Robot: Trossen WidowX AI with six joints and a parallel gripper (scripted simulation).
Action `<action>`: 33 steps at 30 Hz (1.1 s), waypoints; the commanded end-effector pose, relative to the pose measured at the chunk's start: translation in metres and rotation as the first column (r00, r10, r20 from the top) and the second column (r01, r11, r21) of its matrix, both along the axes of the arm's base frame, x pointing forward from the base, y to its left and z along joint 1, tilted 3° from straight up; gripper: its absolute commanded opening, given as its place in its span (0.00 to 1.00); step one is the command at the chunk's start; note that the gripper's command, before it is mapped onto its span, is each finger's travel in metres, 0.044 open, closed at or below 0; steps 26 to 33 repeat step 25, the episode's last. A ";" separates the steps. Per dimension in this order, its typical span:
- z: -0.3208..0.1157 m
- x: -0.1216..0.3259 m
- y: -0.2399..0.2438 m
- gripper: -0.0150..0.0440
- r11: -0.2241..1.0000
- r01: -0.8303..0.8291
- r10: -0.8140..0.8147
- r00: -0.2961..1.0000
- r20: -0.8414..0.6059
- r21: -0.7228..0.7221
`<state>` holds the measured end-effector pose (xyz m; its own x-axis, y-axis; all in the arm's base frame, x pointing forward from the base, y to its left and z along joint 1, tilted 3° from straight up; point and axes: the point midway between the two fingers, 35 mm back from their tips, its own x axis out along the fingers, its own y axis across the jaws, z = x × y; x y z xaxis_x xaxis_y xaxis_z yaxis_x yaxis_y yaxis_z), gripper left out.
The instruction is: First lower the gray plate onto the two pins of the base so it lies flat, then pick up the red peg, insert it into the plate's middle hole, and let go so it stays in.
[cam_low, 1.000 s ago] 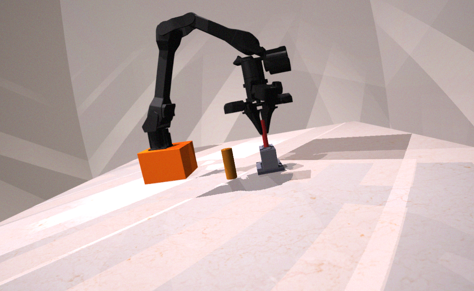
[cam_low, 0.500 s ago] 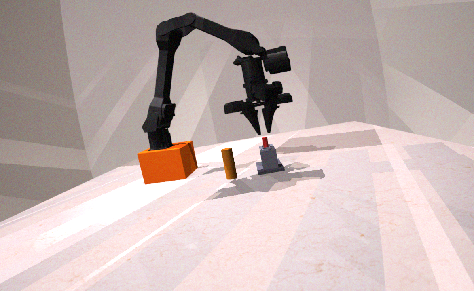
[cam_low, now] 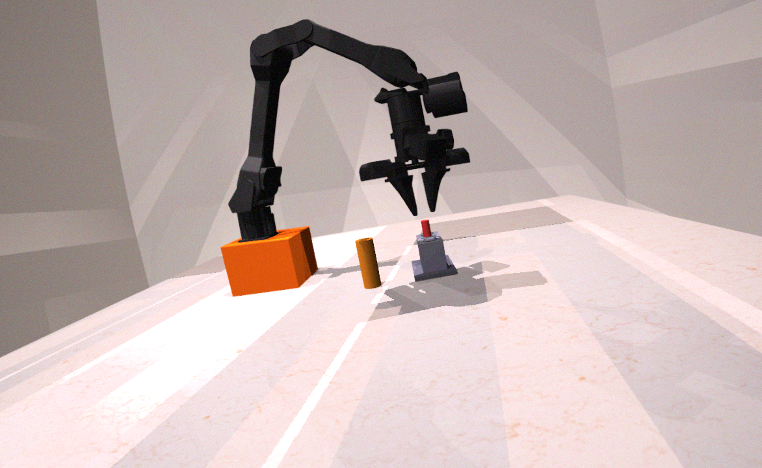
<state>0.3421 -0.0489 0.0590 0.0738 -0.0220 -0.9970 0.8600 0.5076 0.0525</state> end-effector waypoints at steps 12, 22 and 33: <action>0.012 -0.002 -0.001 0.51 1.000 -0.001 0.001 1.000 0.000 0.003; 0.019 -0.003 -0.002 0.51 1.000 -0.001 0.001 1.000 0.000 0.003; 0.021 -0.003 -0.002 0.51 1.000 -0.001 0.001 1.000 0.000 0.003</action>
